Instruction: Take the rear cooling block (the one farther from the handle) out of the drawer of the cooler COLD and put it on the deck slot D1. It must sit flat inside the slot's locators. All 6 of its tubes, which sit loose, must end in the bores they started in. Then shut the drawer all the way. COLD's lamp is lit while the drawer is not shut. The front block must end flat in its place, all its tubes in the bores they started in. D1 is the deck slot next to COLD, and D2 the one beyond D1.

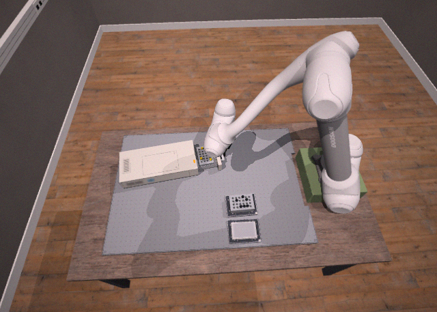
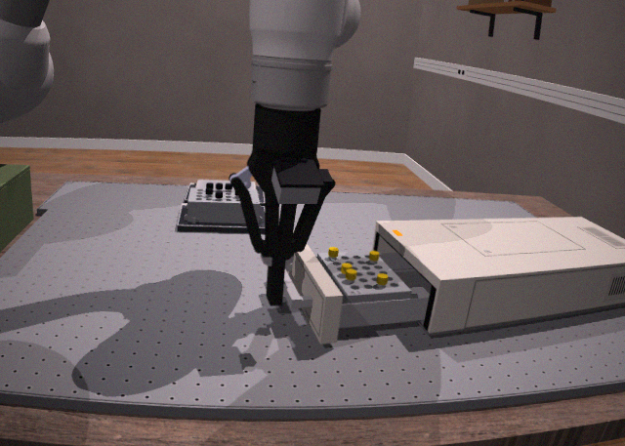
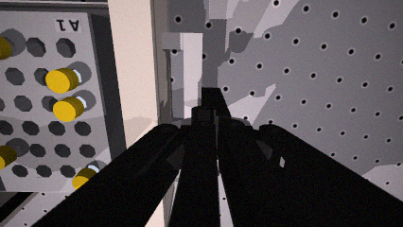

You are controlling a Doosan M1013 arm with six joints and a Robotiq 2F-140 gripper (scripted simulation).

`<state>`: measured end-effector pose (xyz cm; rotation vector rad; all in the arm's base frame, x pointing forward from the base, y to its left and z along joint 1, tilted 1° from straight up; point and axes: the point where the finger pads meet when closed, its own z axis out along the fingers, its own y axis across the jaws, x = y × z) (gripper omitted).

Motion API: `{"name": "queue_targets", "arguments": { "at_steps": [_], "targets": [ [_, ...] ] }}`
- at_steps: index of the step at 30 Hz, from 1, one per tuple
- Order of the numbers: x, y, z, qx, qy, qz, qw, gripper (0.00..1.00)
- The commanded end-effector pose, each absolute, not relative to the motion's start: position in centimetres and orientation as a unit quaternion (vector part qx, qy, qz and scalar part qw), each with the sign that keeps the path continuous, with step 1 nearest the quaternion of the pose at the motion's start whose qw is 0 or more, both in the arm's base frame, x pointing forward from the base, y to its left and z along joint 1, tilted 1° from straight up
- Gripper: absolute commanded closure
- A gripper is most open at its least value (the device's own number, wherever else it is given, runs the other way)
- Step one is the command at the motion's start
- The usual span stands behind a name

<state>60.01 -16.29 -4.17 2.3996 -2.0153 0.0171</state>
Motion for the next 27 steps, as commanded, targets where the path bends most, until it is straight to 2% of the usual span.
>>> {"name": "queue_targets", "arguments": {
  "at_steps": [1,27],
  "targets": [
    [60.5,-16.2,-4.1,0.766,-0.643,0.006,0.004,0.90],
    [63.2,-15.7,-4.1,0.766,-0.643,0.006,0.004,0.90]
  ]
}}
